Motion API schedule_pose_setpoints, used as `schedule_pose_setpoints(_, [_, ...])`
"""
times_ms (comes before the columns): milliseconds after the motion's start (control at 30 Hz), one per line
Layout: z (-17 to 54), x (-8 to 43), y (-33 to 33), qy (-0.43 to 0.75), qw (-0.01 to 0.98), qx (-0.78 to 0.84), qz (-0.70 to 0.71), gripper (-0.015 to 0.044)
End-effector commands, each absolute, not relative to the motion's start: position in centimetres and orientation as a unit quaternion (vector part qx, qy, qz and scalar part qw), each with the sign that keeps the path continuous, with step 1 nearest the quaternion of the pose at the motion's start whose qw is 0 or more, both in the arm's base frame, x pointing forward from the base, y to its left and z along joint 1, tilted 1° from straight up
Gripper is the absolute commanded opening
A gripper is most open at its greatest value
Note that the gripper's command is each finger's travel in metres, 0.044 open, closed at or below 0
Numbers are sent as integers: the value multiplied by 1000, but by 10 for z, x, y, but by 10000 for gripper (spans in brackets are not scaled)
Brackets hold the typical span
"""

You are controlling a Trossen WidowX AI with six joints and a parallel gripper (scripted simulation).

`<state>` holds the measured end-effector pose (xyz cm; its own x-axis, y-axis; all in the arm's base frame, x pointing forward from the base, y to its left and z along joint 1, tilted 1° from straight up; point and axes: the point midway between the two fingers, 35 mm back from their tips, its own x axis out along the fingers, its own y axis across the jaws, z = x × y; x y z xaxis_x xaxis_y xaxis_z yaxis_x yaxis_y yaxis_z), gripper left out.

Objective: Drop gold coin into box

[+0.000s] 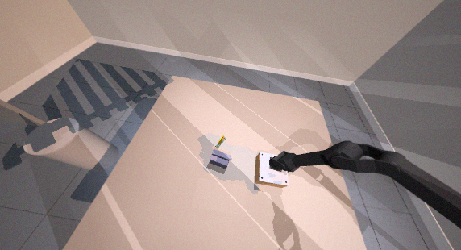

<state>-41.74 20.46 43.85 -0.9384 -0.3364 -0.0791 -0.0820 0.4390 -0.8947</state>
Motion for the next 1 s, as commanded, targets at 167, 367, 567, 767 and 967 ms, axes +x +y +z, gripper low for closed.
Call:
schedule_pose_setpoints(167, [410, -363, 300, 787, 70, 39, -611, 161])
schedule_pose_setpoints(367, [380, -293, 378, 731, 11, 168, -662, 161])
schedule_pose_setpoints(567, [348, -204, 436, 652, -56, 285, -700, 161])
schedule_pose_setpoints(767, [317, -106, 469, 556, -128, 387, -725, 161])
schedule_pose_setpoints(967, [287, -7, 475, 445, -203, 465, -738, 161])
